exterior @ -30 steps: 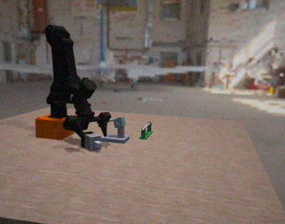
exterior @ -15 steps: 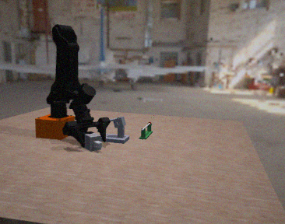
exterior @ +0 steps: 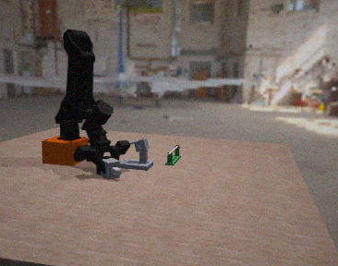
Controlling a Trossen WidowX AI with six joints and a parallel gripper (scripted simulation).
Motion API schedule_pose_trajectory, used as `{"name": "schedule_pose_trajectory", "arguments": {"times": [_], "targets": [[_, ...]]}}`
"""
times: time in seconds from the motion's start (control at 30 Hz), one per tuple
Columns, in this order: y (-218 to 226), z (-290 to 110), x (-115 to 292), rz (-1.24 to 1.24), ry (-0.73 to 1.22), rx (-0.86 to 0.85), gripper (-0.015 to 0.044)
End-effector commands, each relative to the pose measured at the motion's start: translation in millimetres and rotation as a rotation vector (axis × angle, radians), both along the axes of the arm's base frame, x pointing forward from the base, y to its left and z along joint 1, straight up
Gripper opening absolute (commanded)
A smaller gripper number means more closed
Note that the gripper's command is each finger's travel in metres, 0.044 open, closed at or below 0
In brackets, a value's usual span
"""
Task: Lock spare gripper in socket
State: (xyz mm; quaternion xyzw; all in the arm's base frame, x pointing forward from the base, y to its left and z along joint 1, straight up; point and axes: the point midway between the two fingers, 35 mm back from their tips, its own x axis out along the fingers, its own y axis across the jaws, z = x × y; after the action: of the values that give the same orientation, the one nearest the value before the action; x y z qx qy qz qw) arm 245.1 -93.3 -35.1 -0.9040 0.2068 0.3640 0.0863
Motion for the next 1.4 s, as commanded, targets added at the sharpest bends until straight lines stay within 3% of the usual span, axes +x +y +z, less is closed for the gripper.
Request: {"name": "schedule_pose_trajectory", "arguments": {"times": [0.0,0.07,0.27,1.37], "targets": [[0,0,0,-0.004,0.0,-0.001,0.0164],[0,0,0,-0.004,0.0,-0.001,0.015],[-1,3,2,-0.004,-0.001,-0.001,0.0],[-5,62,17,-0.004,-0.003,-0.002,0.0]]}}
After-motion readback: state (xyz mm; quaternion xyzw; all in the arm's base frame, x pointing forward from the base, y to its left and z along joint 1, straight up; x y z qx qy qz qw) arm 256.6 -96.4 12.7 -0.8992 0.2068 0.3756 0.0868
